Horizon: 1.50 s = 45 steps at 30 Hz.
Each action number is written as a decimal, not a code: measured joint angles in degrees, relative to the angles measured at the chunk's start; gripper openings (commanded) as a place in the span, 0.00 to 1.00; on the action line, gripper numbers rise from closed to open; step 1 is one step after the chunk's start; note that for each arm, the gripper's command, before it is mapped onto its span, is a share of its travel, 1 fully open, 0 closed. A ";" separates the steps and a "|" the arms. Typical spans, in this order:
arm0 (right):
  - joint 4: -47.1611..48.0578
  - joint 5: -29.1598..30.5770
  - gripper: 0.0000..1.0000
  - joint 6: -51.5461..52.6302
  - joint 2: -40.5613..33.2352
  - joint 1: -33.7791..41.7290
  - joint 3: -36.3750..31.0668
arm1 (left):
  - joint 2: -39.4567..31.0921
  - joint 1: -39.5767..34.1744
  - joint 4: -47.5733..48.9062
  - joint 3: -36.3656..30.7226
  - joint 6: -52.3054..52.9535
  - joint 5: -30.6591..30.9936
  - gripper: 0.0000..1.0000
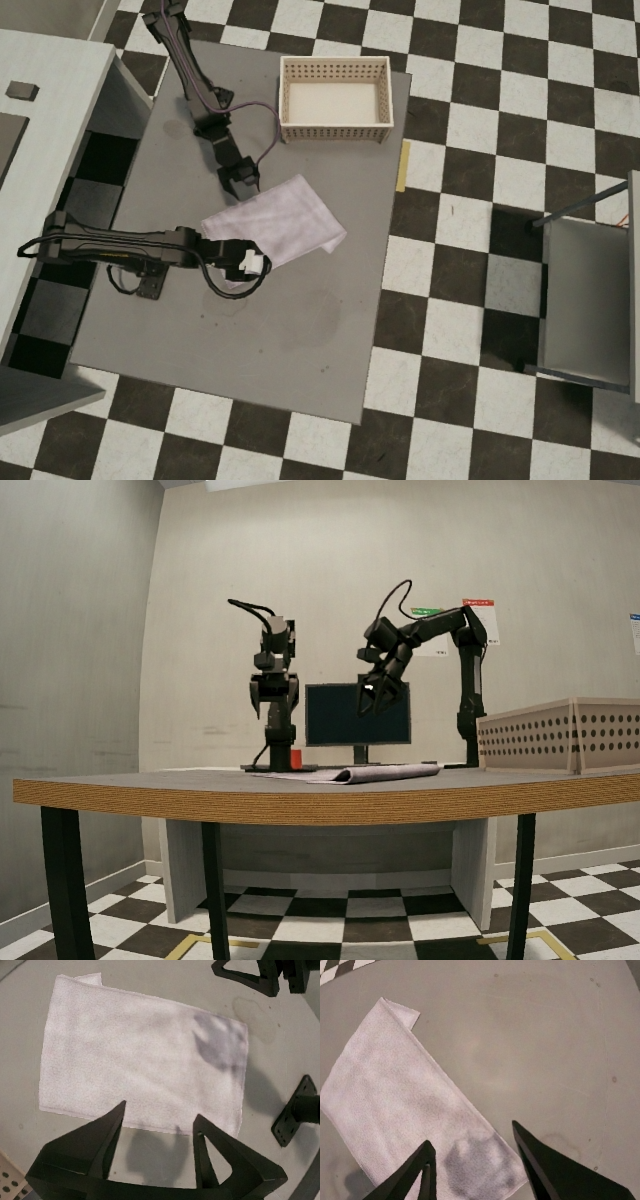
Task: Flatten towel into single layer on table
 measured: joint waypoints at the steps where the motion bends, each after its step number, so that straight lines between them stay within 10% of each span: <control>1: 0.00 0.00 0.64 0.00 0.00 0.00 0.00 | 0.00 0.00 0.00 0.00 0.00 0.00 0.64; 7: 0.00 0.00 0.64 0.00 0.00 0.00 0.00 | 0.00 0.00 0.00 0.00 0.00 0.00 0.64; 8: 0.00 0.00 0.34 0.00 0.00 0.00 0.00 | 0.00 0.00 0.00 0.00 0.00 0.00 0.34; 27: -12.17 -8.52 0.34 -29.22 2.84 -14.36 -6.84 | 26.43 -19.54 -24.65 26.53 -17.64 -5.70 0.34; 45: -19.52 -7.52 0.34 -41.03 8.87 -14.40 -2.25 | 33.09 -26.75 -27.10 30.14 -27.58 -6.21 0.34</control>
